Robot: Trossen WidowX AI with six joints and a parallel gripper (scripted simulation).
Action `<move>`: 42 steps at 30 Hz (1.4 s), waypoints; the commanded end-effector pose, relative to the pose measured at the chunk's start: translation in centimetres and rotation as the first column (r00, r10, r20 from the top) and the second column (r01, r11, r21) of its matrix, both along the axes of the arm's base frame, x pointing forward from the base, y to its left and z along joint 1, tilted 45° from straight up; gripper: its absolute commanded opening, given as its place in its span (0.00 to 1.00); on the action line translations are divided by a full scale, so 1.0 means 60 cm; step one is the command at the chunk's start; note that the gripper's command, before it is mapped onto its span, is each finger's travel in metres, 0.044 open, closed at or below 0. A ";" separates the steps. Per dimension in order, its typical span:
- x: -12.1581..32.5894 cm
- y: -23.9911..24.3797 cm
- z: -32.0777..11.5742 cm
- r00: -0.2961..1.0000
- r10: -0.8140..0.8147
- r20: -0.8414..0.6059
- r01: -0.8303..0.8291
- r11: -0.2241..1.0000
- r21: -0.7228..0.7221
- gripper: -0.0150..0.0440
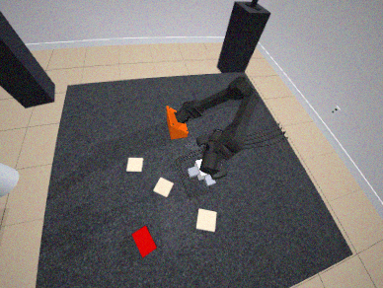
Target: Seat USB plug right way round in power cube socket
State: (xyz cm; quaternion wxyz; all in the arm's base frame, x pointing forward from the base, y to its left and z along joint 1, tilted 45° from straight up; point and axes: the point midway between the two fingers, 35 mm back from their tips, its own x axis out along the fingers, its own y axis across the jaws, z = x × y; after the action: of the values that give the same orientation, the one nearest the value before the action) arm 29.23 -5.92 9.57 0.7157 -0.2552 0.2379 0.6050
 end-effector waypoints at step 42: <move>0.000 0.000 -0.001 1.000 -0.003 0.001 0.003 1.000 -0.001 0.39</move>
State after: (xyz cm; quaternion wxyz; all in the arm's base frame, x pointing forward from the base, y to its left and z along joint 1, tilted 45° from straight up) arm 29.23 -5.92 9.45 0.7164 -0.2551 0.2386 0.6039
